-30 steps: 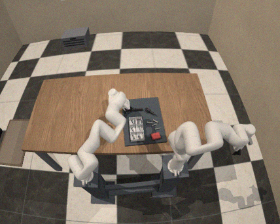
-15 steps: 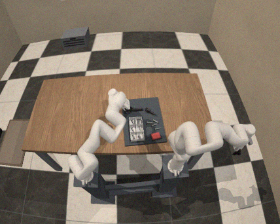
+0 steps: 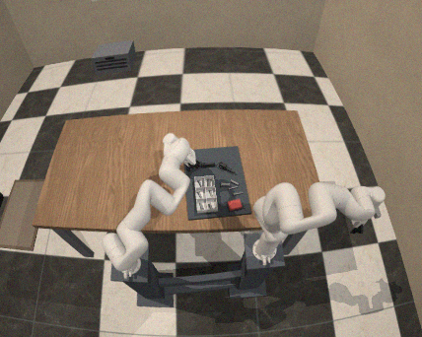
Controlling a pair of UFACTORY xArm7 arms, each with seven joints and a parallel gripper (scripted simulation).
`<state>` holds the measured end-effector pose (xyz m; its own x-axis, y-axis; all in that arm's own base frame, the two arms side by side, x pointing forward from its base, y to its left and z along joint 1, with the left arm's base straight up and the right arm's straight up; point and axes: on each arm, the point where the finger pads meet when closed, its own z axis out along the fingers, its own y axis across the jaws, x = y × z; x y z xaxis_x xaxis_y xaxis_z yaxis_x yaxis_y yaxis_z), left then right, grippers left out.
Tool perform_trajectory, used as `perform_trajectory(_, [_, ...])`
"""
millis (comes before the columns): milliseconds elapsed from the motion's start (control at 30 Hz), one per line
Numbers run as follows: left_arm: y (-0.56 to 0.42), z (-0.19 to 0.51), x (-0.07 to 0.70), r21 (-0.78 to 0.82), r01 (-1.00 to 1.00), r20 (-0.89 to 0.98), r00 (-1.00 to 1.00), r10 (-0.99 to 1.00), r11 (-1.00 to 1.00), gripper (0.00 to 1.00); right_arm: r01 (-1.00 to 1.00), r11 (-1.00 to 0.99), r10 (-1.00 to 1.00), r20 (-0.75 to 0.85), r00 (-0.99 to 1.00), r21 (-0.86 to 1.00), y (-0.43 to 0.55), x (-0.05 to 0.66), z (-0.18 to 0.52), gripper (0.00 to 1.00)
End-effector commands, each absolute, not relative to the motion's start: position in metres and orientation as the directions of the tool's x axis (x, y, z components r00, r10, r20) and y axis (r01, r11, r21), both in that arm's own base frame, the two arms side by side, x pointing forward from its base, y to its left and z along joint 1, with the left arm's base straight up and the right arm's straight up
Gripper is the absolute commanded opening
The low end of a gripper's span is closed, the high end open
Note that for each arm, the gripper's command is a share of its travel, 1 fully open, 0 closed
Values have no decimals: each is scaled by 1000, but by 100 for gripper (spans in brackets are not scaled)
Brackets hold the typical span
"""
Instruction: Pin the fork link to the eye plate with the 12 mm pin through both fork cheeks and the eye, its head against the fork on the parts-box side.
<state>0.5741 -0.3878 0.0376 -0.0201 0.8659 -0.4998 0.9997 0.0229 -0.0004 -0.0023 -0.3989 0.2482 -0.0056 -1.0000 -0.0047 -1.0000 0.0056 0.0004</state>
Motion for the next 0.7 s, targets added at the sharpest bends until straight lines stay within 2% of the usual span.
perform_trajectory(0, [-388, 40, 575, 4, 1000, -502, -18, 865, 23, 0, -1000, 6, -1000, 0, -6, 0, -400, -2, 250, 100])
perform_trajectory(300, [-388, 40, 575, 4, 1000, -502, -18, 865, 23, 0, -999, -33, -999, 1, 33, 10, -403, 9, 249, 100])
perform_trajectory(433, [-388, 40, 575, 4, 1000, -502, -18, 865, 23, 0, -951, -302, -953, 0, 303, 70, -409, 78, 238, 100])
perform_trajectory(667, [-388, 40, 575, 4, 1000, -502, -18, 865, 23, 0, -826, -551, -833, -14, 554, 116, -402, 150, 226, 100])
